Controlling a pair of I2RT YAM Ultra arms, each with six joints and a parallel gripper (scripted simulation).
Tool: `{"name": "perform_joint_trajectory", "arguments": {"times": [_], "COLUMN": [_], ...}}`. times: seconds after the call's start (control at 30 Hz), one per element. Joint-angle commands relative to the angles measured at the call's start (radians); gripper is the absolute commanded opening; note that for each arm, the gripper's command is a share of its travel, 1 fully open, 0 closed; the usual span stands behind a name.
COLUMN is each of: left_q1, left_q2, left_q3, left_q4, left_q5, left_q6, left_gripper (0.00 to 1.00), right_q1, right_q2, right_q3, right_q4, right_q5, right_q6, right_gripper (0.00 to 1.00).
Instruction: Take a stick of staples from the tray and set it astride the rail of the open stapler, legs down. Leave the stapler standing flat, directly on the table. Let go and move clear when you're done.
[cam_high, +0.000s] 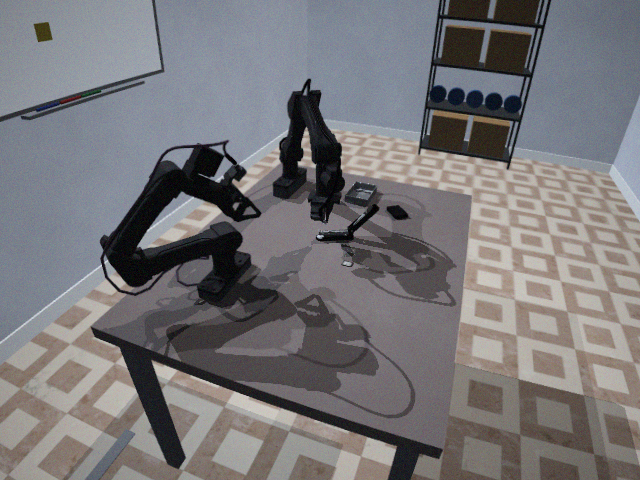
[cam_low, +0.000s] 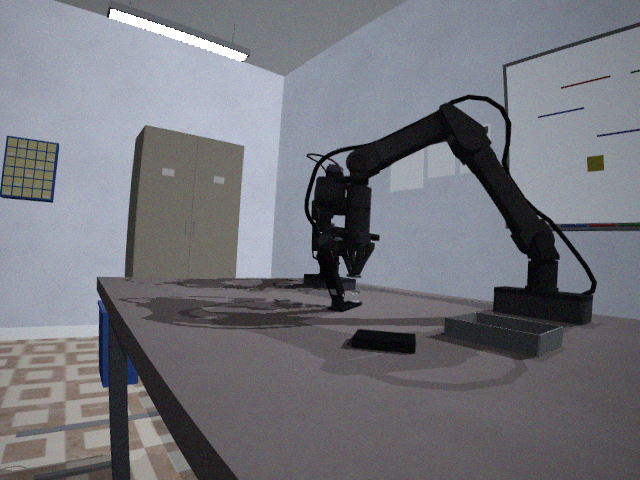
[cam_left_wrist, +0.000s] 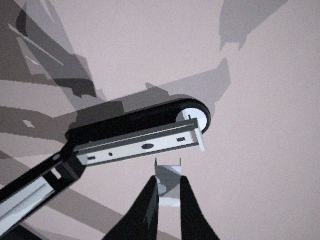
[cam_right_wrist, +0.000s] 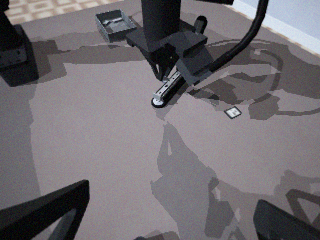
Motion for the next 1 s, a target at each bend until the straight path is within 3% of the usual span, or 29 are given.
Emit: {"name": "perform_joint_trajectory", "arguments": {"times": [0.0,0.07,0.27,0.57,0.63,0.97], "left_q1": [0.003,0.003,0.014,0.018,0.018,0.025], "left_q2": [-0.003,-0.003,0.001,0.01,0.01,0.014], "left_q3": [0.03,0.03,0.037,0.052,0.052,0.06], "left_q4": [-0.026,-0.026,-0.034,-0.047,-0.047,-0.052], "left_q5": [-0.007,-0.007,0.007,0.024,0.024,0.039], "left_q6": [-0.099,-0.099,-0.408,-0.77,-0.77,-1.208], "left_gripper": [0.06,0.06,0.06,0.06,0.06,0.06], "right_q1": [-0.005,-0.005,-0.005,-0.005,-0.005,-0.005], "right_q2": [-0.013,-0.013,-0.013,-0.013,-0.013,-0.013], "right_q3": [-0.002,-0.002,-0.002,-0.002,-0.002,-0.002], "right_q4": [-0.001,-0.001,-0.001,-0.001,-0.001,-0.001], "right_q5": [-0.001,-0.001,-0.001,-0.001,-0.001,-0.001], "right_q6": [-0.002,-0.002,-0.002,-0.002,-0.002,-0.002], "right_gripper": [1.0,1.0,1.0,1.0,1.0,1.0]}}
